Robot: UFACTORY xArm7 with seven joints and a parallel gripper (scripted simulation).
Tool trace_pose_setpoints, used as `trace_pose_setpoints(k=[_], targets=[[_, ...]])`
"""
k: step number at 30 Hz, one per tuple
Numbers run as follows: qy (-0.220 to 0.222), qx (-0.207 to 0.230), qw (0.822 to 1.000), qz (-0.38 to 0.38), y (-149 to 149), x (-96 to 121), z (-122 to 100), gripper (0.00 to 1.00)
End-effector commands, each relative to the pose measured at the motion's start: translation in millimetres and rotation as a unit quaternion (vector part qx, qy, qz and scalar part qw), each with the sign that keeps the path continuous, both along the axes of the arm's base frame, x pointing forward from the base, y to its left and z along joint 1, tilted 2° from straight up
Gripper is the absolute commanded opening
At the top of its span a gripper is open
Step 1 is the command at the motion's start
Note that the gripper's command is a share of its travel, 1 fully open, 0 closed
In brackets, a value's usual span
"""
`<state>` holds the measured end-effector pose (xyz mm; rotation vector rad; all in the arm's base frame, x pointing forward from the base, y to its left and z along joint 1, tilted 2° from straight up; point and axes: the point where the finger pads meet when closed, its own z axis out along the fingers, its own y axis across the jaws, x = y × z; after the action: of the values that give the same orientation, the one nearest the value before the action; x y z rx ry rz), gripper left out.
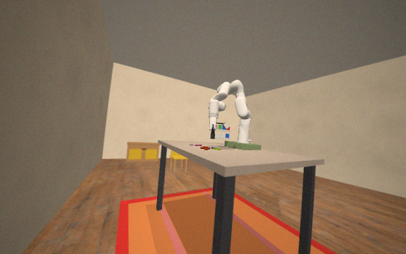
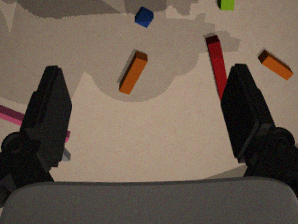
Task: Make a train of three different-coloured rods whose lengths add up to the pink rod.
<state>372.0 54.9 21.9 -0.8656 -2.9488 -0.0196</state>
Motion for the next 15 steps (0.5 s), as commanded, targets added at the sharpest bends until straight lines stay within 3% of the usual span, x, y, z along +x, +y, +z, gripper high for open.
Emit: trace_pose_setpoints(k=[1,15], targets=[[-0.004,-0.009,0.997,-0.080,0.5,-0.9,2.2,1.00],[-0.008,-0.018,0.965,-0.263,-0.2,-4.3,6.2,1.00]])
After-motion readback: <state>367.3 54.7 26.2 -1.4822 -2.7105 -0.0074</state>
